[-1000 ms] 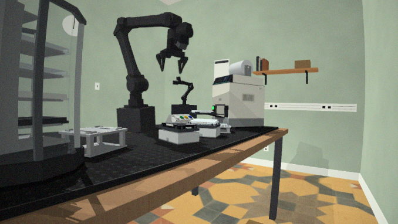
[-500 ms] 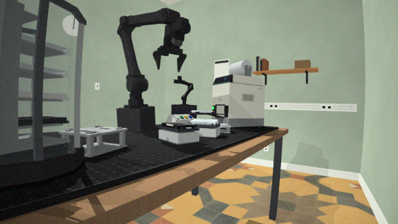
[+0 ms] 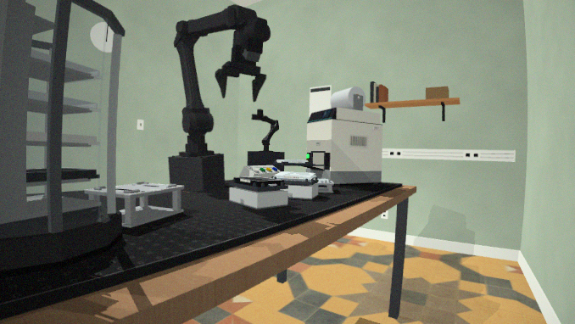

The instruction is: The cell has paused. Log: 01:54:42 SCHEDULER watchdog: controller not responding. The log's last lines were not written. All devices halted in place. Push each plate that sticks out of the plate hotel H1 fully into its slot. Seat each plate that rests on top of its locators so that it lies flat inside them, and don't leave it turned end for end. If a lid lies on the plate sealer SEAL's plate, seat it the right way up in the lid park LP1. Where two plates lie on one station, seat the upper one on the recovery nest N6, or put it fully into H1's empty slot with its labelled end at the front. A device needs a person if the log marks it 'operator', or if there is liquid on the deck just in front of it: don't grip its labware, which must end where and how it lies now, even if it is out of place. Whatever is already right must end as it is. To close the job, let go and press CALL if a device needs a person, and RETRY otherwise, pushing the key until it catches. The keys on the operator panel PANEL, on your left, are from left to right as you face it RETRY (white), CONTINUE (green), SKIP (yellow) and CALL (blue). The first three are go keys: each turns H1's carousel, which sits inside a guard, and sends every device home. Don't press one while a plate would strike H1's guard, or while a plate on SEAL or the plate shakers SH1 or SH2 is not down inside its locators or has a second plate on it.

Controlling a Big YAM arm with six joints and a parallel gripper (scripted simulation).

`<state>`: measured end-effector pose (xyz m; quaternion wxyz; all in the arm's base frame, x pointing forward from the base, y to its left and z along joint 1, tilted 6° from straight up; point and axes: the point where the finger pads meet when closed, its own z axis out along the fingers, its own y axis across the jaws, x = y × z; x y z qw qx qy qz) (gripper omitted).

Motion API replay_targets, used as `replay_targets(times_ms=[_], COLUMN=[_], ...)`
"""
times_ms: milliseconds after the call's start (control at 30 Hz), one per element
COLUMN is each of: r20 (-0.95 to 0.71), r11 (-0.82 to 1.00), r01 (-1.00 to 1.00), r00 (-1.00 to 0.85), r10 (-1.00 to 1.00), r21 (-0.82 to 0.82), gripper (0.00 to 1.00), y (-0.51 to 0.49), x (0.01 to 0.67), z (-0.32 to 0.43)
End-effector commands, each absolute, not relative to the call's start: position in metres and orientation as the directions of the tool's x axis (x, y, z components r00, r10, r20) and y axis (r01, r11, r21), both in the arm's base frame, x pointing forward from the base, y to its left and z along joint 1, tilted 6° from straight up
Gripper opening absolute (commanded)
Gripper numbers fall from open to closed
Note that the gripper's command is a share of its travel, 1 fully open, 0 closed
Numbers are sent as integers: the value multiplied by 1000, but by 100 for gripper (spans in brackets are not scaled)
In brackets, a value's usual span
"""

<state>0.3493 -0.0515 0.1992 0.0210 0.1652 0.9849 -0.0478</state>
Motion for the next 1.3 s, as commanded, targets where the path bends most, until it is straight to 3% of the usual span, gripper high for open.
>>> replay_targets(times_ms=[0, 933, 1267], r20=[-131, -150, -137], r11=[947, 951, 821], r01=[313, 301, 569], r00=[-944, -946, -818], r10=[303, 287, 559], r21=[-66, -74, -43], gripper=[100, 100, 100], y=[-64, -112, -147], x=[381, 411, 409], z=[227, 243, 235])
